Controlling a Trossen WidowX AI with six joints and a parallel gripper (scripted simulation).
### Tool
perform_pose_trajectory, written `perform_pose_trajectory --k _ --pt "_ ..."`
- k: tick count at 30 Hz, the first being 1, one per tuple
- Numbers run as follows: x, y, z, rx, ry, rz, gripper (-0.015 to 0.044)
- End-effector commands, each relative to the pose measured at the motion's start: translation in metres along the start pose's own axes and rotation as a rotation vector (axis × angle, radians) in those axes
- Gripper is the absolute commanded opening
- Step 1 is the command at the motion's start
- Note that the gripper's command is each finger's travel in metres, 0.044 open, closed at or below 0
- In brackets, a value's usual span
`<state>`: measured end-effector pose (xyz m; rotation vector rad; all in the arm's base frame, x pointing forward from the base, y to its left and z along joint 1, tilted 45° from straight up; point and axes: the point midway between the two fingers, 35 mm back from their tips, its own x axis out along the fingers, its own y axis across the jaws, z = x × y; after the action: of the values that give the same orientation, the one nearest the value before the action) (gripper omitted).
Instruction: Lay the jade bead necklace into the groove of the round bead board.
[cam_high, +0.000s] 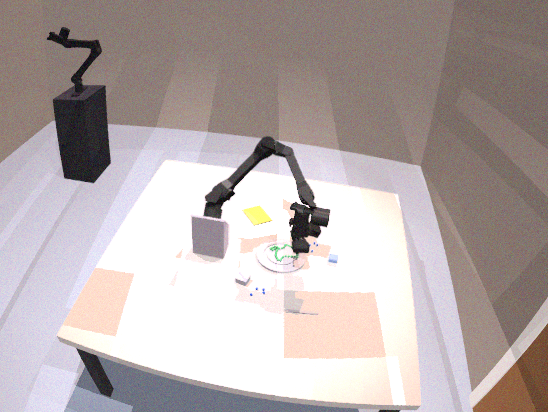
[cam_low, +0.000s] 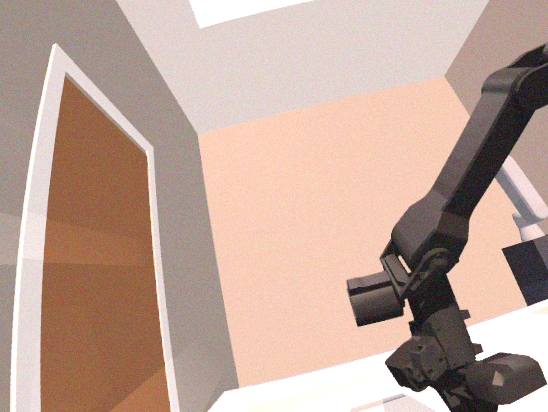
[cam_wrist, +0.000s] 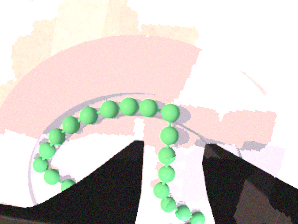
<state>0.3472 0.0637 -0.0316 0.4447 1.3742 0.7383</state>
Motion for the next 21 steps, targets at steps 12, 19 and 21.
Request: perform_pose_trajectory --k 12,19,21 --pt "0.014 -0.001 -0.002 0.008 0.004 0.002 0.0120" --pt "0.025 -0.001 -0.004 0.014 0.008 0.003 0.0120" --pt "0.028 0.000 -0.005 0.015 0.010 0.004 0.0120"
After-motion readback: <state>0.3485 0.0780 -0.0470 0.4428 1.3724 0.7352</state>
